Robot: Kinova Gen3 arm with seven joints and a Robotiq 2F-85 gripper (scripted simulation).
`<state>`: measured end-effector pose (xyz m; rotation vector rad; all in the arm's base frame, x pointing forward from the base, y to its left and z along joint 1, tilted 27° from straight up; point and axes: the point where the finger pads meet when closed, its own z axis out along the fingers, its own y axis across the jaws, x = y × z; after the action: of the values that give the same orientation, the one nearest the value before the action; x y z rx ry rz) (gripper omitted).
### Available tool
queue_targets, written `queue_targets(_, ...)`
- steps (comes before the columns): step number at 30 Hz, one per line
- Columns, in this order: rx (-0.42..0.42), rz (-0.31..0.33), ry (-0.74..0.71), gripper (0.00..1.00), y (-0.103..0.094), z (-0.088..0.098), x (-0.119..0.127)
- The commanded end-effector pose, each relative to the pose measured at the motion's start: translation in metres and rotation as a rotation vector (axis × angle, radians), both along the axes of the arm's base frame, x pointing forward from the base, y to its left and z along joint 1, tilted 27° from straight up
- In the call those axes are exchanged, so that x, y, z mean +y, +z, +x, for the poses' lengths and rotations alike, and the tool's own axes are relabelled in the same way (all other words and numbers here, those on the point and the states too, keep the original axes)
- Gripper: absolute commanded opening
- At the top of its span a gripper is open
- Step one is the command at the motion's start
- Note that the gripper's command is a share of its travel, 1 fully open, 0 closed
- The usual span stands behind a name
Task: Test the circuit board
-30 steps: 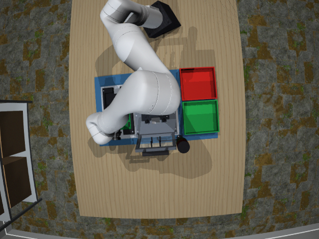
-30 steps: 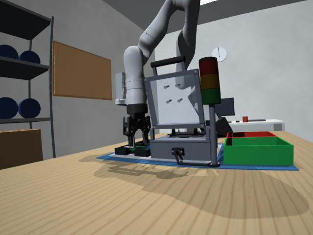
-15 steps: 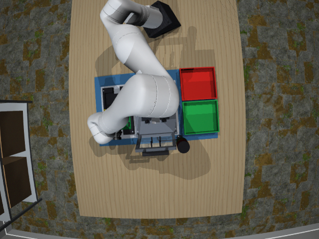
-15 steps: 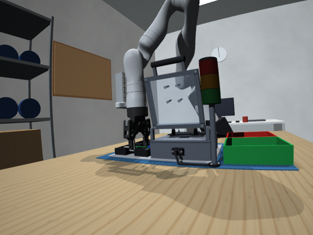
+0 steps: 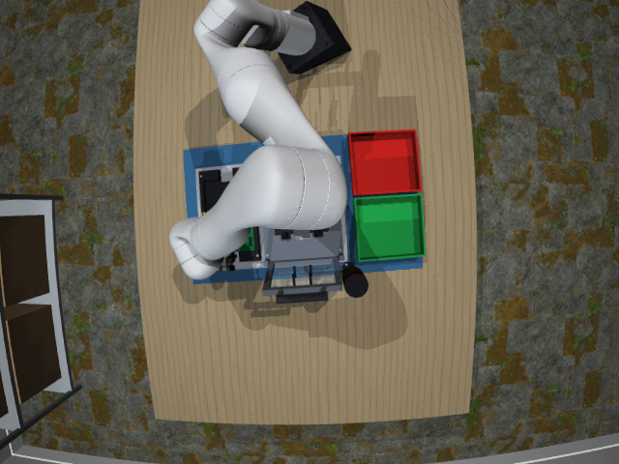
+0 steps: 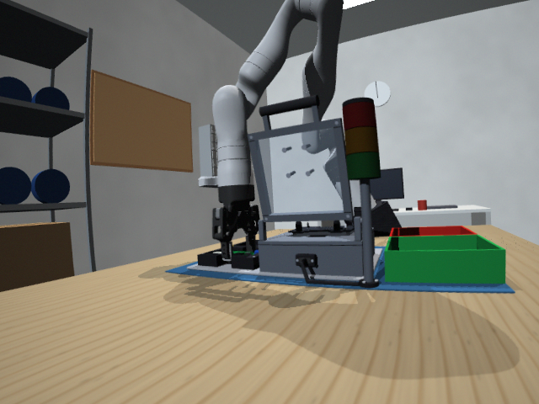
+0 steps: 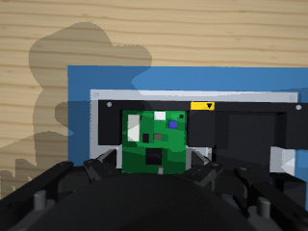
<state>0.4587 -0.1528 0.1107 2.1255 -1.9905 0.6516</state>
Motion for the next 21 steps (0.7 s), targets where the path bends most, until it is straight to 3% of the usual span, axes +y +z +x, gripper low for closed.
queue_targets(1, -0.001, 0.000, 0.000, 1.00, 0.0005, 0.0003, 0.0002)
queue_targets(9, -0.001, 0.000, 0.000, 1.00, 0.0005, 0.0003, 0.0002)
queue_targets(10, -0.001, 0.000, 0.000, 0.93, 0.0005, 0.0003, 0.0002)
queue_targets(21, -0.001, 0.000, 0.000, 0.93, 0.0005, 0.0003, 0.0002)
